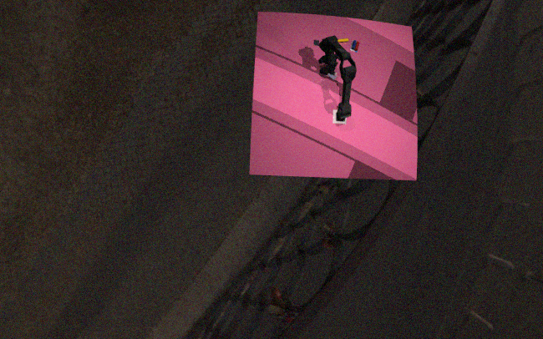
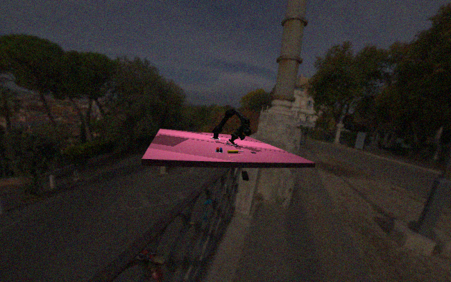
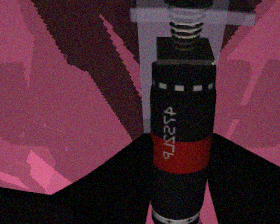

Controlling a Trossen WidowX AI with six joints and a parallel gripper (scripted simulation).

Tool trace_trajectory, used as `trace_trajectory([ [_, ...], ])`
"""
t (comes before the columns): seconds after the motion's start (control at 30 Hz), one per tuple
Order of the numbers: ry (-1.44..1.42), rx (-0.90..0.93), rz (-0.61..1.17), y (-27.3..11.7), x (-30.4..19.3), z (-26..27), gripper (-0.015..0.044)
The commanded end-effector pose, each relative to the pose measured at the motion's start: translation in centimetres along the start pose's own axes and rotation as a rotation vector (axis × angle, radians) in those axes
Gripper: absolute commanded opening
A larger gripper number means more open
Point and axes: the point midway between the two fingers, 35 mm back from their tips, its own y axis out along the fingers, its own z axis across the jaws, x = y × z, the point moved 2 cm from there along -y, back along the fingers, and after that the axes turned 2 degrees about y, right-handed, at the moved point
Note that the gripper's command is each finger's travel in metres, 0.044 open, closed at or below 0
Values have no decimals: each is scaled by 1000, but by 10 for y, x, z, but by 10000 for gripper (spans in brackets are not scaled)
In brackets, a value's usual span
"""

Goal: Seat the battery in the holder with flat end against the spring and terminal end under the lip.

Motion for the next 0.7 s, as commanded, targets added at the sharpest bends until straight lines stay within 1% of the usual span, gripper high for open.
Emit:
trace_trajectory([
  [0.0, 2, 1, 11, 3, 5, 0, 73],
  [0.67, 1, -2, 5, -2, 16, 0, 73],
])
